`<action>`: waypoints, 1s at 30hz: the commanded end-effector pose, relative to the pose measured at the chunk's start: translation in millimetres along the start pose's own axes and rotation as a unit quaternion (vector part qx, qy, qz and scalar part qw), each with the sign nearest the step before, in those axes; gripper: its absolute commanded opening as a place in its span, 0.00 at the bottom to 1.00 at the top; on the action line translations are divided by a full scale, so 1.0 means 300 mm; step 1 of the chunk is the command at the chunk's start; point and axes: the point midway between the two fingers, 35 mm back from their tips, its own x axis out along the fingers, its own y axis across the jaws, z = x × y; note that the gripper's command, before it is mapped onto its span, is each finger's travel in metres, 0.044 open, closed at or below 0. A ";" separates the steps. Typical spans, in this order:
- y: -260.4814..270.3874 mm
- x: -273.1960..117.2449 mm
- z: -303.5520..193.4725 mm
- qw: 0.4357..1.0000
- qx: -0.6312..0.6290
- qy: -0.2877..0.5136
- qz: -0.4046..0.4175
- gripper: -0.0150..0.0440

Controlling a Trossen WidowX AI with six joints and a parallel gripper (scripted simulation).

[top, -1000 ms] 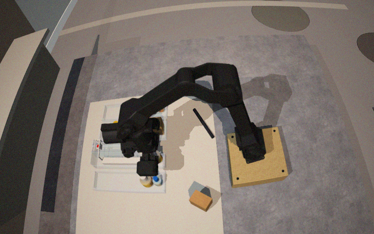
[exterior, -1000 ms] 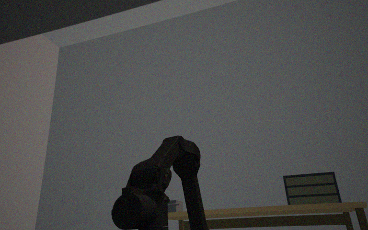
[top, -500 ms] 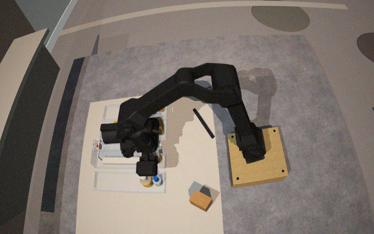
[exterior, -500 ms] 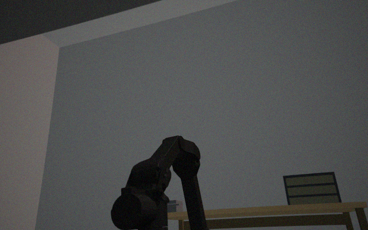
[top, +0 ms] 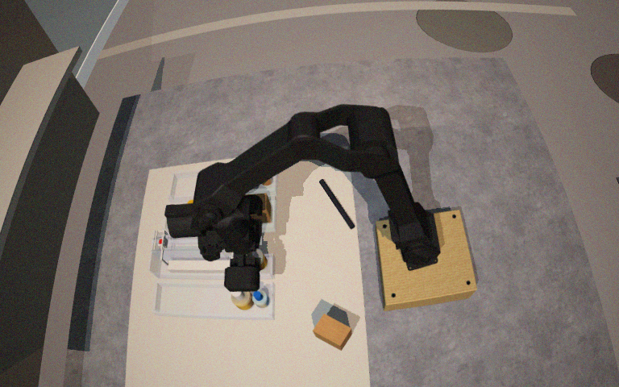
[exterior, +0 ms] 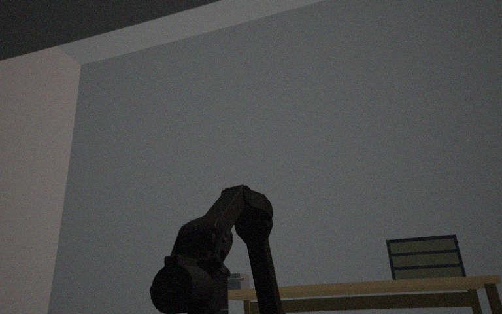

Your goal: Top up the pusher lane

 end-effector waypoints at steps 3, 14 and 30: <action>0.000 -0.012 0.030 1.000 0.000 -0.016 0.001 0.25; 0.000 -0.001 0.031 1.000 0.000 -0.016 0.001 0.25; 0.000 0.014 0.031 1.000 0.000 -0.016 0.001 0.25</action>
